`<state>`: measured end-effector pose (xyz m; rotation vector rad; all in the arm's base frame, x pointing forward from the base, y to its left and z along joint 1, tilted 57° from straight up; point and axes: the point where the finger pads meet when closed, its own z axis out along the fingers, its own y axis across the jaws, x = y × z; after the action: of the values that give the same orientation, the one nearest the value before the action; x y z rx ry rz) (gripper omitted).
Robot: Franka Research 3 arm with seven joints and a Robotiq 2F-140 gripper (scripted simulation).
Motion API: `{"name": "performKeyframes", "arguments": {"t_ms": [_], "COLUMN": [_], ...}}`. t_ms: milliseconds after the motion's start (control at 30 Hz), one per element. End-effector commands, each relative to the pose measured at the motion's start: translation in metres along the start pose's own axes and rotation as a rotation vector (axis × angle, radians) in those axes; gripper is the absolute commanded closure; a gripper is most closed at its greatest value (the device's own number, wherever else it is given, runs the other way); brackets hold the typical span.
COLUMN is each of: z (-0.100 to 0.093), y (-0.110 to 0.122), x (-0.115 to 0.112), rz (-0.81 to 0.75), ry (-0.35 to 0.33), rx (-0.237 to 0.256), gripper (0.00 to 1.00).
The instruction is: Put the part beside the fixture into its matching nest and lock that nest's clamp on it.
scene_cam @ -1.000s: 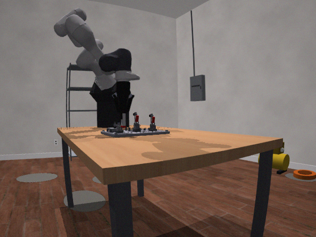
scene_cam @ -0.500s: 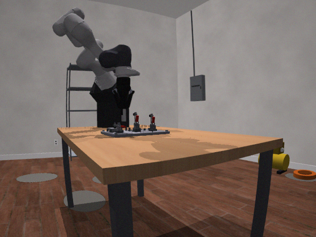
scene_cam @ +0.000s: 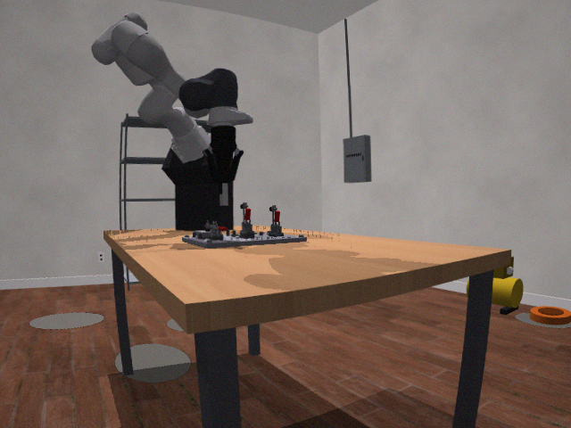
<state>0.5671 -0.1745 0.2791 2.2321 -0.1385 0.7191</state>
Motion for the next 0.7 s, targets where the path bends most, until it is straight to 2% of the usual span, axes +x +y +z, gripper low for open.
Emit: {"name": "performKeyframes", "arguments": {"t_ms": [0, 667], "z": [-0.005, -0.0071], "y": [0.0029, 0.0028], "x": [-0.0027, -0.0027], "rz": [-0.017, -0.017], "ry": [-0.01, -0.01], "rx": [-0.01, -0.01], "gripper": [1.0, 1.0]}}
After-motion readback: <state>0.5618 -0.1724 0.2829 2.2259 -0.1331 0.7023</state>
